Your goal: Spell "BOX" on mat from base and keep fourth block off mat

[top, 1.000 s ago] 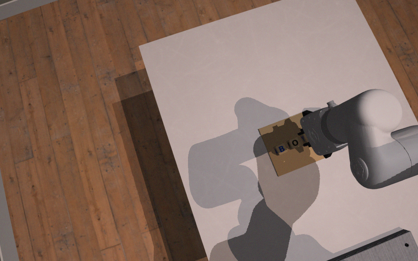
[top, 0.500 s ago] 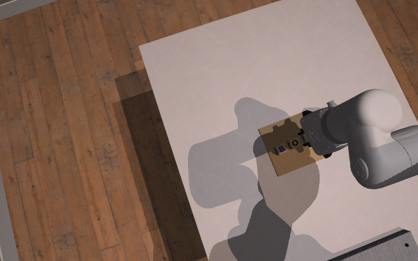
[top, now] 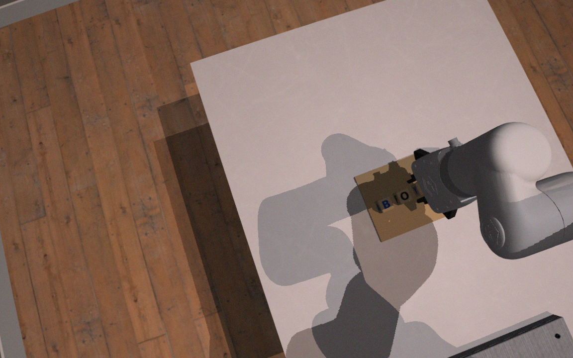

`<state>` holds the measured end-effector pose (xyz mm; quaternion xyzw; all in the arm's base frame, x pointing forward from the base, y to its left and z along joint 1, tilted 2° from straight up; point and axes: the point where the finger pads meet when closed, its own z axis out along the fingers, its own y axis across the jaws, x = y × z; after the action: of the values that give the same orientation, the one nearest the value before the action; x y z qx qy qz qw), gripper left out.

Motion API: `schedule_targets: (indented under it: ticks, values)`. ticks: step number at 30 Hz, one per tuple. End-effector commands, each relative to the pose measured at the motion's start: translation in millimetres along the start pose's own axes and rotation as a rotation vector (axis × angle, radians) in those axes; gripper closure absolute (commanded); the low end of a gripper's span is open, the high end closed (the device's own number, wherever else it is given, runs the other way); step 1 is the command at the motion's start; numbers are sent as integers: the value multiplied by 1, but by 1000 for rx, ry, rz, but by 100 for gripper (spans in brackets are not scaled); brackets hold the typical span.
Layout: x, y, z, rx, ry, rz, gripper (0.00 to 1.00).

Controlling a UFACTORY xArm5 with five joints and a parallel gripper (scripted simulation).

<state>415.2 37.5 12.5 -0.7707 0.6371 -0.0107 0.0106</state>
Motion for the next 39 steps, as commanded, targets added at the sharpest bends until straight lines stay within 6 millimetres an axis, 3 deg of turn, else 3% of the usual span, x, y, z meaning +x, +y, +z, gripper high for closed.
schedule_targets:
  ticks: [1,15,30,39]
  values:
    - [0,-1,-1,3,0,0,58]
    - [0,-1,-6,3,0,0,58]
    - [0,-1,-76,3,0,0,58]
    - [0,-1,-90,3,0,0,58]
